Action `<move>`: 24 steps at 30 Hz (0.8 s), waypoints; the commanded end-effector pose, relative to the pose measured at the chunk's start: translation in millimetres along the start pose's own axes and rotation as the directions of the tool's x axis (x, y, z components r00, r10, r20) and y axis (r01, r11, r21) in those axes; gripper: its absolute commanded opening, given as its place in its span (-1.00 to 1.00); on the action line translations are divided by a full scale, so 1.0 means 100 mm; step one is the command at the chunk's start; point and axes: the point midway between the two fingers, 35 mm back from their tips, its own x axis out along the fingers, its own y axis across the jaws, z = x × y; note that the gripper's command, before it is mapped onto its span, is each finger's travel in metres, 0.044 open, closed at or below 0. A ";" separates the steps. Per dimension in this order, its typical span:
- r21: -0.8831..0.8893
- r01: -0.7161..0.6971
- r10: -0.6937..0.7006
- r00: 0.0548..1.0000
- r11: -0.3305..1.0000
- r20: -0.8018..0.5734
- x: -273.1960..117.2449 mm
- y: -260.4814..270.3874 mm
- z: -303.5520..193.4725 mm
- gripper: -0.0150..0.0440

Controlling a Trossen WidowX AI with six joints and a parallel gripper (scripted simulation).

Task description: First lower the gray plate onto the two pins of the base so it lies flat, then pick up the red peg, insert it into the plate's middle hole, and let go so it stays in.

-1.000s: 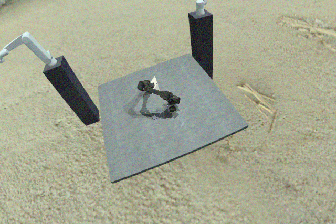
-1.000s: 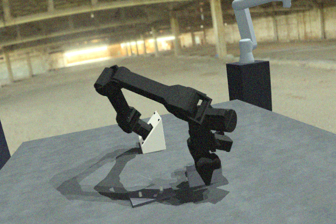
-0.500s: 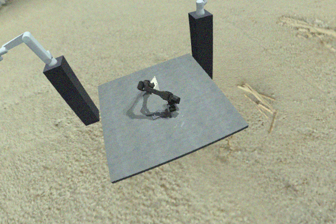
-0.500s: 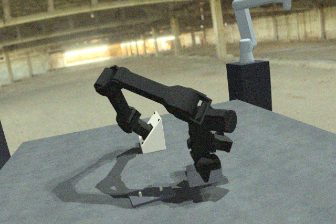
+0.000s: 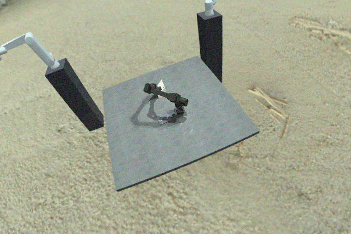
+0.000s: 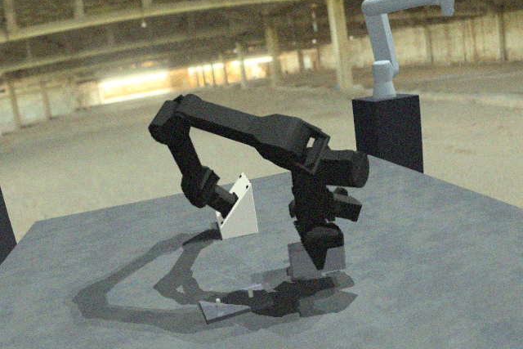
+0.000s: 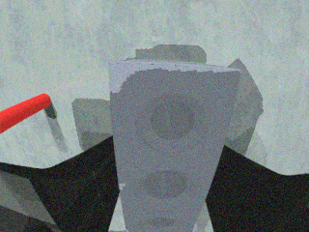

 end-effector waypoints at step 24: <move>0.007 -0.002 0.002 1.000 1.000 0.007 -0.88 0.04 -0.08 -0.49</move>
